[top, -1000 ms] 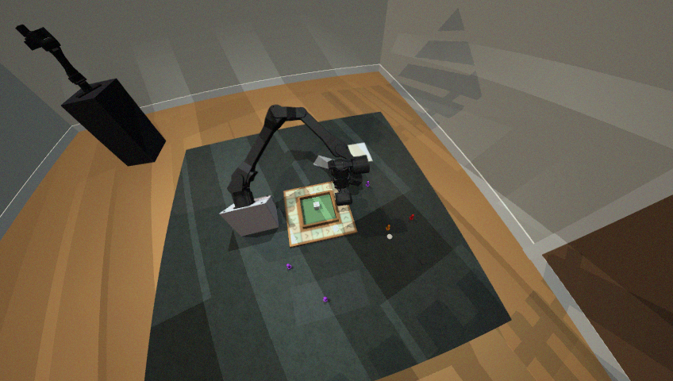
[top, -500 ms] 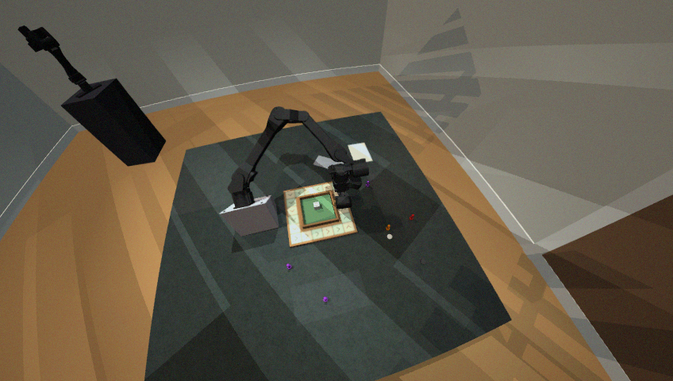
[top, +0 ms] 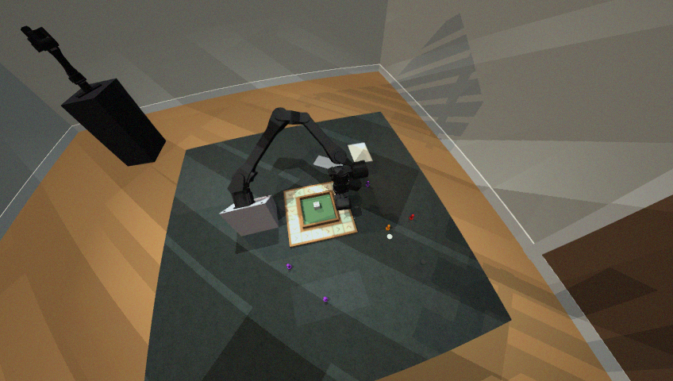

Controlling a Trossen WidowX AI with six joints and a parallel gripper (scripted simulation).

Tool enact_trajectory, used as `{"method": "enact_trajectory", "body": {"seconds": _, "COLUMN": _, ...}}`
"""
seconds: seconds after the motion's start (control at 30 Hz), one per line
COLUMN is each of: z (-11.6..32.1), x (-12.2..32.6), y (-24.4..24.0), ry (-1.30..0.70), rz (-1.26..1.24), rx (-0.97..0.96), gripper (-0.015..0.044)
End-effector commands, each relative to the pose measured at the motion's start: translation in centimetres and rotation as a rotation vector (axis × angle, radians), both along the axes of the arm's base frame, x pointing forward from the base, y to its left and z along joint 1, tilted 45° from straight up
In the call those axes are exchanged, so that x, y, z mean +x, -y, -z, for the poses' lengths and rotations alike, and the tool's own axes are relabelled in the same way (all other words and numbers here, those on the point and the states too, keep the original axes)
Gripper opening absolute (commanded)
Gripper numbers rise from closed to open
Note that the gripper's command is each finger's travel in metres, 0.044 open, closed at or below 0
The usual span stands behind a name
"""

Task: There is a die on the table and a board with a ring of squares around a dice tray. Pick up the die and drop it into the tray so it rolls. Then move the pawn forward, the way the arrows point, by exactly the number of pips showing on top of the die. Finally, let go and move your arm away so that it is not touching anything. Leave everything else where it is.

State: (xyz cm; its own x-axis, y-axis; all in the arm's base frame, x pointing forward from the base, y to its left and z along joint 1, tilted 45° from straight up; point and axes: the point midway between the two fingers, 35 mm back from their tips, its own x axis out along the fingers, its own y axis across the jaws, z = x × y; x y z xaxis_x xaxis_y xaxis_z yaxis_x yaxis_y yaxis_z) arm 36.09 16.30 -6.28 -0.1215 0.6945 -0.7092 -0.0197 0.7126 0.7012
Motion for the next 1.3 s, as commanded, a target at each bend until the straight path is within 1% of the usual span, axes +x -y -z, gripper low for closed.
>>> {"method": "enact_trajectory", "body": {"seconds": 0.0, "z": 0.0, "x": 0.0, "y": 0.0, "ry": -0.002, "rz": 0.004, "rx": 0.003, "gripper": 0.0022}}
{"method": "enact_trajectory", "body": {"seconds": 0.1, "z": 0.0, "x": 0.0, "y": 0.0, "ry": -0.002, "rz": 0.004, "rx": 0.003, "gripper": 0.0000}}
{"method": "enact_trajectory", "body": {"seconds": 0.17, "z": -0.3, "x": 0.2, "y": 0.4, "ry": -0.002, "rz": 0.005, "rx": 0.002, "gripper": 0.0000}}
{"method": "enact_trajectory", "body": {"seconds": 0.43, "z": -4.5, "x": 1.5, "y": 4.9, "ry": 0.002, "rz": 0.010, "rx": -0.005, "gripper": 0.0000}}
{"method": "enact_trajectory", "body": {"seconds": 0.7, "z": -8.8, "x": 1.6, "y": 8.9, "ry": -0.001, "rz": 0.004, "rx": -0.003, "gripper": 0.0000}}
{"method": "enact_trajectory", "body": {"seconds": 0.9, "z": -9.0, "x": 1.4, "y": 8.8, "ry": -0.001, "rz": 0.004, "rx": -0.003, "gripper": 0.0000}}
{"method": "enact_trajectory", "body": {"seconds": 1.27, "z": -10.0, "x": -1.7, "y": 6.1, "ry": -0.002, "rz": 0.005, "rx": -0.011, "gripper": 0.0000}}
